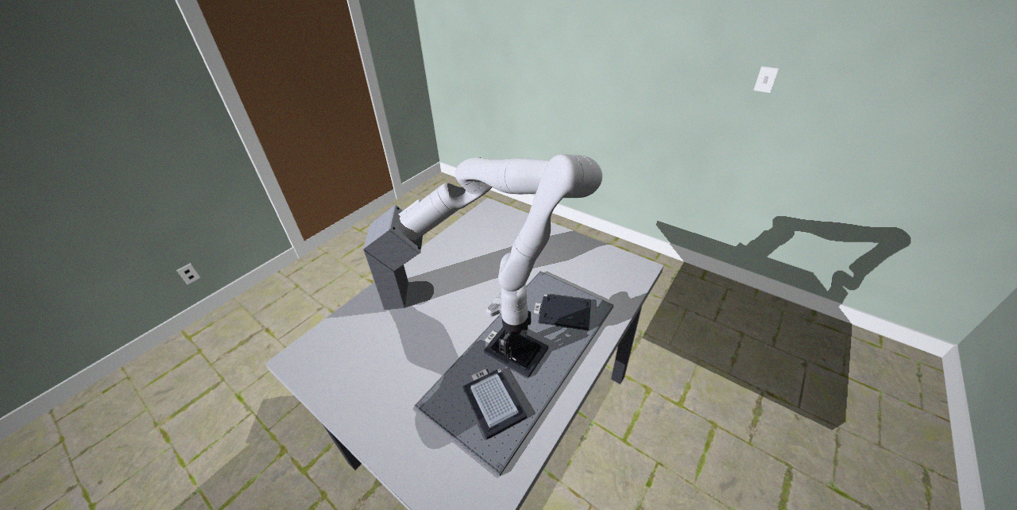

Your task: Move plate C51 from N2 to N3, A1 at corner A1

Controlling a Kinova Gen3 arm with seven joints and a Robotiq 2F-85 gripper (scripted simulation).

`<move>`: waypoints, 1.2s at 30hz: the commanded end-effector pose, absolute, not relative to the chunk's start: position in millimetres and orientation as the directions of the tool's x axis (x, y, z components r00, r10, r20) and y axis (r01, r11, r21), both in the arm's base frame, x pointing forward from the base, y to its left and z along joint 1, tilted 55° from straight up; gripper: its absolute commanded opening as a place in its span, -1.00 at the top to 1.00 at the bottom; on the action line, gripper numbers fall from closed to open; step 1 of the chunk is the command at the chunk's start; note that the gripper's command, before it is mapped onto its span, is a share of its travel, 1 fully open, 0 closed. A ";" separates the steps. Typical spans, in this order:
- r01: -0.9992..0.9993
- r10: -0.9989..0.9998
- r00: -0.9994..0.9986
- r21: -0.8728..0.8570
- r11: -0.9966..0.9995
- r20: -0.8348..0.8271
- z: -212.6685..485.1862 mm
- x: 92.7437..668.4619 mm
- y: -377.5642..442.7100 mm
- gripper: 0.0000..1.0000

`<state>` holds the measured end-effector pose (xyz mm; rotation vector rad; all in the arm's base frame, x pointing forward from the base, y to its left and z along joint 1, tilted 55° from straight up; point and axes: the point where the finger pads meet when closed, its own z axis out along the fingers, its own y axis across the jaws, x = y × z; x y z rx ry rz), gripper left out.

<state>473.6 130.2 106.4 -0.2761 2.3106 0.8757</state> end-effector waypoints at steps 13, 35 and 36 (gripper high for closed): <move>-0.400 0.029 -0.771 0.519 0.755 -0.636 106.3 473.4 130.6 -1.00; -0.400 0.029 -0.771 0.519 0.755 -0.636 110.4 470.3 125.4 -1.00; -0.400 0.029 -0.771 0.519 0.755 -0.636 111.1 469.7 124.5 -1.00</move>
